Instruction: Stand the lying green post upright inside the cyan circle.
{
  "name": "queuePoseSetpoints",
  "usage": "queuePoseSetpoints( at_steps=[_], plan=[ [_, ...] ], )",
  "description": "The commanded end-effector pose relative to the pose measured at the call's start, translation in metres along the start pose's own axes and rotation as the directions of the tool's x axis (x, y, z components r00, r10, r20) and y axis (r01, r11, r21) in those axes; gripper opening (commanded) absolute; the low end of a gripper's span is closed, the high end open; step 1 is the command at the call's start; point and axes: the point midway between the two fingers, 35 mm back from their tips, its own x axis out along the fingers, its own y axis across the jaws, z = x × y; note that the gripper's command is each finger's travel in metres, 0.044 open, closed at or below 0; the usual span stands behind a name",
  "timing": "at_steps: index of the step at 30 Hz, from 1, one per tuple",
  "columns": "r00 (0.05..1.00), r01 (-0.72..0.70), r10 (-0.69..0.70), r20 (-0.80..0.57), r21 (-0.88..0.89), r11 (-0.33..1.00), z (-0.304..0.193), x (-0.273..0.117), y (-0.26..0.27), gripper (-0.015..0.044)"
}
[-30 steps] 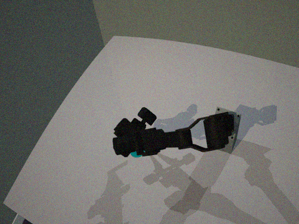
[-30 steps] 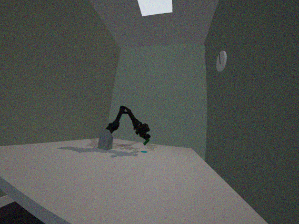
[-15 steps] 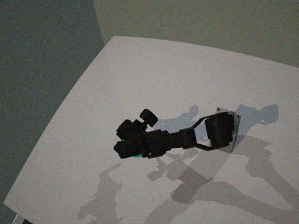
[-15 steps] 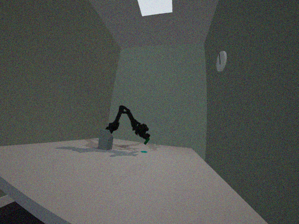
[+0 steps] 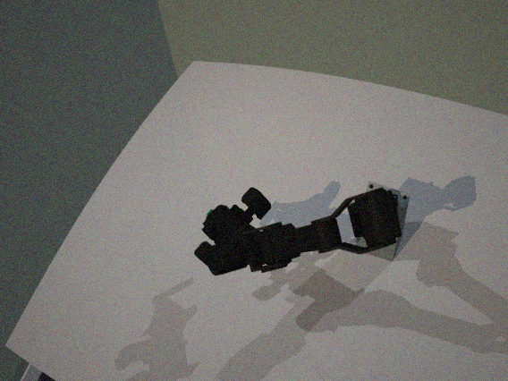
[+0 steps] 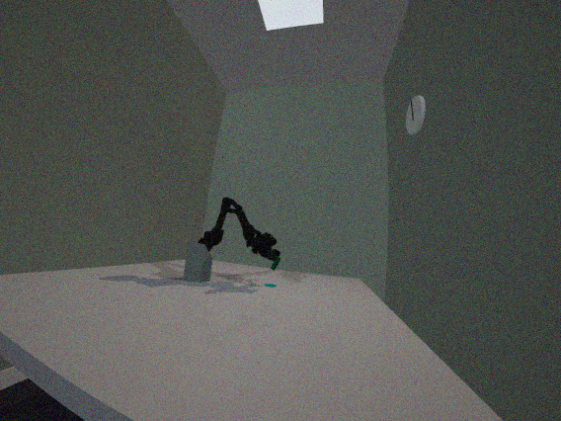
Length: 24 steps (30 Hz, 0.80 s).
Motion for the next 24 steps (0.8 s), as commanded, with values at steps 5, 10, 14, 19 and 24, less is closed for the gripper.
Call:
queuePoseSetpoints(
  at_steps=[5,10,14,19,24],
  plan=[
    [0.999,-0.012,0.010,0.051,0.038,0.999,0.000,-0.006,-0.002,0.0023],
    [0.997,-0.022,0.017,0.081,0.061,0.998,0.001,-0.009,-0.002,0.0023],
    [0.994,-0.031,0.023,0.105,0.080,0.996,0.002,-0.012,-0.002,0.0023],
    [0.991,-0.044,0.029,0.134,0.105,0.994,0.003,-0.016,-0.003,0.0023],
    [0.986,-0.057,0.035,0.163,0.129,0.990,0.004,-0.020,-0.003,0.0023]
  ],
)
